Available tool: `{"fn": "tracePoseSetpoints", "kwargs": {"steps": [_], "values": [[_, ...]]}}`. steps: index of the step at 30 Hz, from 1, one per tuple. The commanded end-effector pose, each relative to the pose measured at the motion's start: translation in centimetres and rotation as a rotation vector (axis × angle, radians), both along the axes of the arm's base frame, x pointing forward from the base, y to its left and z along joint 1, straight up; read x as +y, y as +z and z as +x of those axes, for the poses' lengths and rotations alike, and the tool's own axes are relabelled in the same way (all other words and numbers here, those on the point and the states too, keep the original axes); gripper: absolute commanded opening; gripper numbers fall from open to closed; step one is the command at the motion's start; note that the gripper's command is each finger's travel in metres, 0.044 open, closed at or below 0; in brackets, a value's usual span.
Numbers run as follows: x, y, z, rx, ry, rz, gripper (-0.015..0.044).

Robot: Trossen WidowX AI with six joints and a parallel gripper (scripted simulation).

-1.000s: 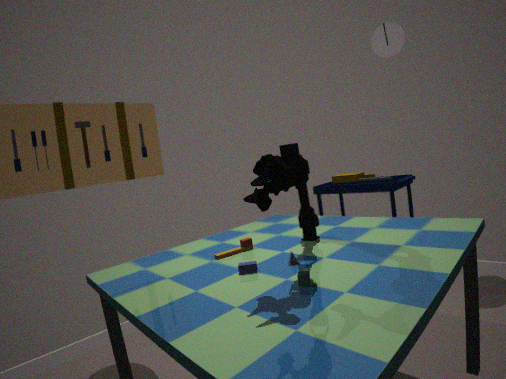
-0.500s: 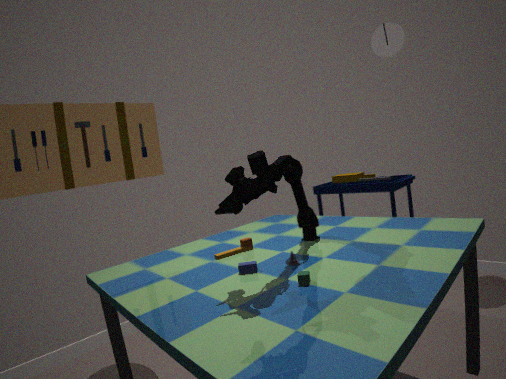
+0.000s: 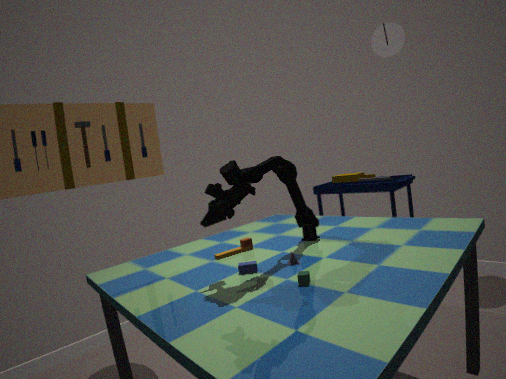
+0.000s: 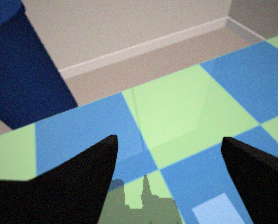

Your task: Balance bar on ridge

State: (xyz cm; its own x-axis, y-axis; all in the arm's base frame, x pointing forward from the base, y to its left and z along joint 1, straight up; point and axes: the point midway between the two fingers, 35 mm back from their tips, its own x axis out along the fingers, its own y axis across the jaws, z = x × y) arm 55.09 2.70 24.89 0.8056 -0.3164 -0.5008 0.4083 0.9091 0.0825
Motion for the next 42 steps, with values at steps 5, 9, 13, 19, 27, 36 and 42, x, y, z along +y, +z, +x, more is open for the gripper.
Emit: {"fn": "tracePoseSetpoints", "kwargs": {"steps": [5, 9, 13, 19, 27, 36, 42], "values": [[-5.3, -2.1, -1.7, 0.175, 0.009, -0.063, 0.0315], [-7.9, -3.3, -3.0, 0.27, 0.016, -0.083, 0.0315], [-10.5, -4.4, -4.5, 0.364, 0.026, -0.093, 0.0315], [-13.9, -5.9, -7.1, 0.5, 0.047, -0.09, 0.0315], [-17.8, -7.5, -11.2, 0.669, 0.085, -0.053, 0.0315], [-21.1, -8.9, -16.4, 0.831, 0.141, 0.031, 0.0315], [-22.6, -9.4, -20.0, 0.918, 0.185, 0.109, 0.0315]]}}
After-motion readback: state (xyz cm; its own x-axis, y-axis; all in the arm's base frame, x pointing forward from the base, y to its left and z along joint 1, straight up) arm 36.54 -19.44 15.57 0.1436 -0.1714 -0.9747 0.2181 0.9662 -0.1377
